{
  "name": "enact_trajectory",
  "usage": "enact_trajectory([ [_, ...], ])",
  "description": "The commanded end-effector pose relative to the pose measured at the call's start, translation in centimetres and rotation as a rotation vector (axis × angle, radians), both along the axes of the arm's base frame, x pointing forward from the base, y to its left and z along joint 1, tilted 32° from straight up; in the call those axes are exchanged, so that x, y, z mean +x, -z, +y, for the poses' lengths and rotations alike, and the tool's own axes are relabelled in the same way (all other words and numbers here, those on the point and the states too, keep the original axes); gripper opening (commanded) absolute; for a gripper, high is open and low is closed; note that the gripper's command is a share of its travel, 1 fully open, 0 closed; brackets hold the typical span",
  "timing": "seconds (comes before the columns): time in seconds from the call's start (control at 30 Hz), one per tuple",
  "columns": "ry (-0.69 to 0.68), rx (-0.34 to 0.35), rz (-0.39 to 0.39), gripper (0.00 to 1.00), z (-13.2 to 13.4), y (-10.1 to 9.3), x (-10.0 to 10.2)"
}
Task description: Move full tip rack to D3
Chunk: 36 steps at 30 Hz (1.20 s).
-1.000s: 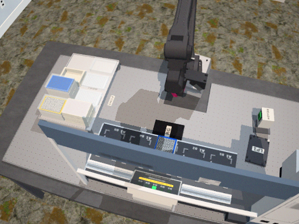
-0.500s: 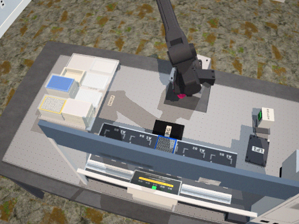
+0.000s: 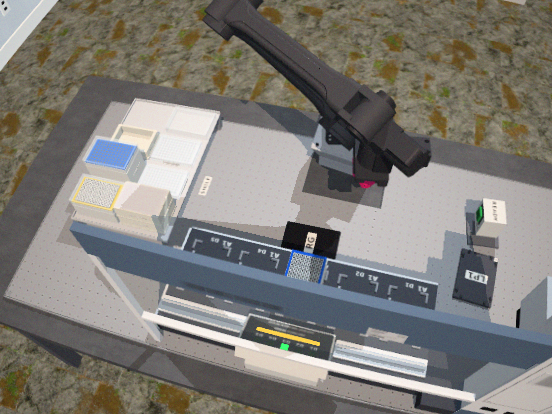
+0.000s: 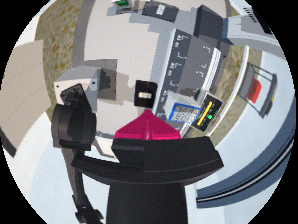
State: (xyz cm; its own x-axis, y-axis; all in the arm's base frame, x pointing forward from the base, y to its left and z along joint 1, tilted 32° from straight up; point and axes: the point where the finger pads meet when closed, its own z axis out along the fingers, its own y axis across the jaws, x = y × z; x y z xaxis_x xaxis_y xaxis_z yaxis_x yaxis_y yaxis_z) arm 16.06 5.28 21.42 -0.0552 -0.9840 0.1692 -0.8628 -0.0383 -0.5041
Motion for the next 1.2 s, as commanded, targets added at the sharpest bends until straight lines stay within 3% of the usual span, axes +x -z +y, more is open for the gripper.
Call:
enact_trajectory([
  [0.0, 0.052, 0.103, -0.054, 0.00, 2.8, -2.7, 1.0],
  [1.17, 0.047, 0.110, -0.037, 0.00, 18.9, -1.1, 3.6],
])
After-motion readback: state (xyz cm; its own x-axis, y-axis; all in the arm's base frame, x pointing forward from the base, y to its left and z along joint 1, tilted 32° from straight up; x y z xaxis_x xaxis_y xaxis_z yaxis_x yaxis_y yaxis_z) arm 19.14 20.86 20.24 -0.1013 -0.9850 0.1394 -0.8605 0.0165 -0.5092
